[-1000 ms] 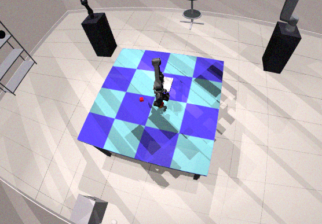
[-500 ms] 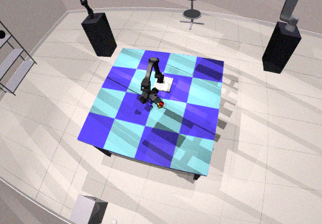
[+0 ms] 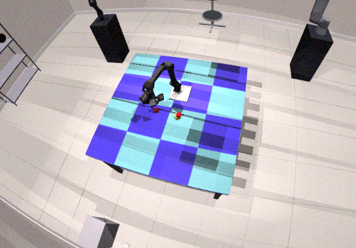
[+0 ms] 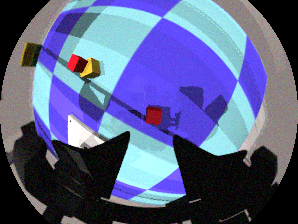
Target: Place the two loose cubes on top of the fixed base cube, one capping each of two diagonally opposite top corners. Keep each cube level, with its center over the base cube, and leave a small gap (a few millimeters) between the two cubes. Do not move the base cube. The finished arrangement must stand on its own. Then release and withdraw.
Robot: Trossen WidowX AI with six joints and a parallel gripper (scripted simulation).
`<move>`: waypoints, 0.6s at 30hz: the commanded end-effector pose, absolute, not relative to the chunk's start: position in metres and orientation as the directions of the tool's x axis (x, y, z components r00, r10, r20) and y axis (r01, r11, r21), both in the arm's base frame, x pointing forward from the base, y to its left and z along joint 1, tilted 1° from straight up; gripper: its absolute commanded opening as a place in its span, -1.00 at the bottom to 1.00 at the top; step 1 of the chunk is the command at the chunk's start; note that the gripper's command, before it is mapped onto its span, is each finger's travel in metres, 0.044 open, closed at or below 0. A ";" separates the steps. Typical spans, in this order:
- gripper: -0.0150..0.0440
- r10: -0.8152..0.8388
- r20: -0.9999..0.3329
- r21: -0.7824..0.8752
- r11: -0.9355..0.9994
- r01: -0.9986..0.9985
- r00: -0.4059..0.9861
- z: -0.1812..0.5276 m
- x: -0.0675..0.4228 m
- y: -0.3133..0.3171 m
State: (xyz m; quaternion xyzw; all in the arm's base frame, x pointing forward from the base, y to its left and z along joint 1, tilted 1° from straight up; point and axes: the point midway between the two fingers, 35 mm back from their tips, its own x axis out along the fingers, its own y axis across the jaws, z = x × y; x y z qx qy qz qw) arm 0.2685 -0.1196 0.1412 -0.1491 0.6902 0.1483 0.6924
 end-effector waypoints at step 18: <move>0.41 -0.007 -1.000 -0.009 0.930 -0.368 0.007 0.073 0.266 -0.128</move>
